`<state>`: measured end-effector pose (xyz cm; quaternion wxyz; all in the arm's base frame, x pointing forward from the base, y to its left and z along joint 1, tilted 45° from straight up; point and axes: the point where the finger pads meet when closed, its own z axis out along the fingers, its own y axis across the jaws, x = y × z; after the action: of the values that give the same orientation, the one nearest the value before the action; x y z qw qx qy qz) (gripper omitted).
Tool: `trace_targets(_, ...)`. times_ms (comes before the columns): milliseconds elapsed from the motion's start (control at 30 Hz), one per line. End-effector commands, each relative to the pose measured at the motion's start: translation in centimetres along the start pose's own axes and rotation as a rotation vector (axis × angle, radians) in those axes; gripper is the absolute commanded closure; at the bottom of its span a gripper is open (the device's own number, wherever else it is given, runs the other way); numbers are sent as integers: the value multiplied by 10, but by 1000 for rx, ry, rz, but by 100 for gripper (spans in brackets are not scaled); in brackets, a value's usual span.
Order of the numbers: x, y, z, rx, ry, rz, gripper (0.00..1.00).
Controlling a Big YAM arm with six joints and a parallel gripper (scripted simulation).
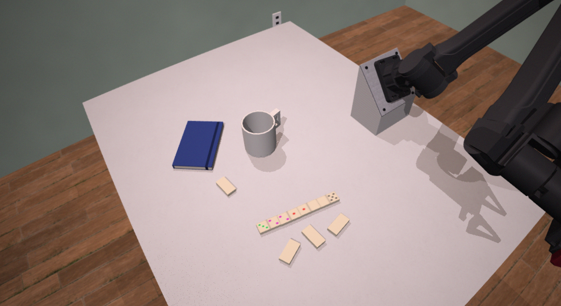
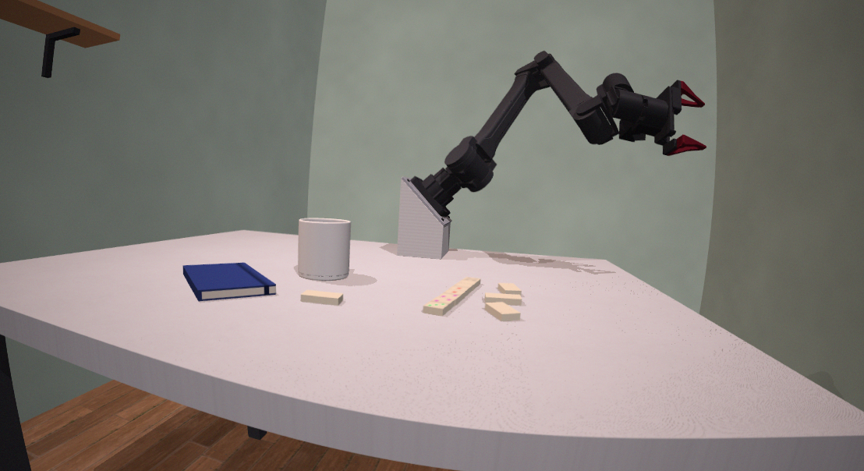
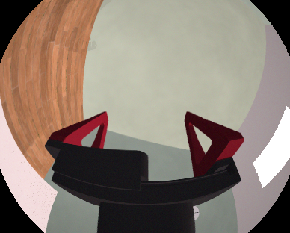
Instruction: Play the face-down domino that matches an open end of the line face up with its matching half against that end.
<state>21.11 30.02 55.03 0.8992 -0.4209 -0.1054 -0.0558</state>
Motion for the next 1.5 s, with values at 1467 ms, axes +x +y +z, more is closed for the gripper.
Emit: trace_targets(1467, 92, -9, -21, -21, 321, 247, 0)
